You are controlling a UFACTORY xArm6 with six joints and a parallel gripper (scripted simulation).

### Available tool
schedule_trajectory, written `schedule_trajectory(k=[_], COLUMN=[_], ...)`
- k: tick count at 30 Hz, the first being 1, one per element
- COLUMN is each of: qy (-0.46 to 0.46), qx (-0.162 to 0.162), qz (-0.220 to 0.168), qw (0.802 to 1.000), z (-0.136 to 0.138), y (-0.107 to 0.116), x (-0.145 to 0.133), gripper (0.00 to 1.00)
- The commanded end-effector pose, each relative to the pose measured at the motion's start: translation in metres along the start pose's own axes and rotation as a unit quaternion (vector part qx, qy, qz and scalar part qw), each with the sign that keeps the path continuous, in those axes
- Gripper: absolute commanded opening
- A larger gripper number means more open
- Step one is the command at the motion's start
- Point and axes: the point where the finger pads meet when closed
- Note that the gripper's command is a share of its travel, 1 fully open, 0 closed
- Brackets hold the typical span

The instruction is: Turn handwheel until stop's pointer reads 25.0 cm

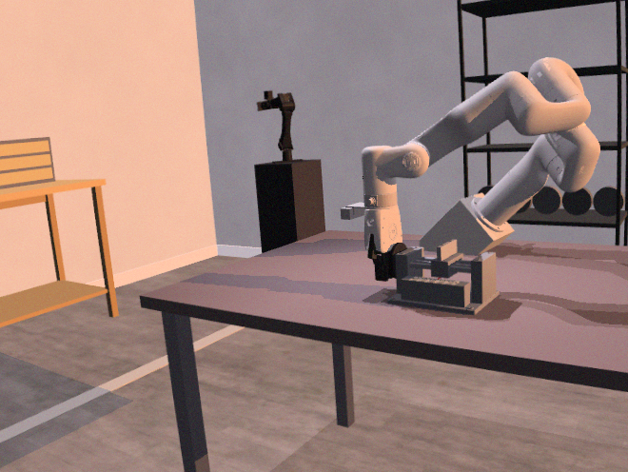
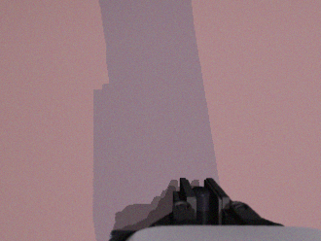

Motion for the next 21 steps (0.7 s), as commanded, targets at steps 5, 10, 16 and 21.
schedule_trajectory(k=[5, 10, 16, 21], qy=[0.001, 0.001, 0.001, 0.001], qx=[0.002, 0.002, 0.002, 0.002], qz=[0.002, 0.002, 0.002, 0.002], qw=[1.000, 1.000, 1.000, 1.000], z=[-0.011, -0.016, -0.023, -0.027], y=[0.004, 0.006, 0.014, 0.026], x=[0.003, 0.004, 0.006, 0.008], gripper=[0.06, 0.06, 0.06, 0.06])
Point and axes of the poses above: the point where the finger pads meet when closed, its own y axis back along the fingers, its own z axis across the jaws, x = y × z, and after that the axes turned 15 degrees about y, right-handed
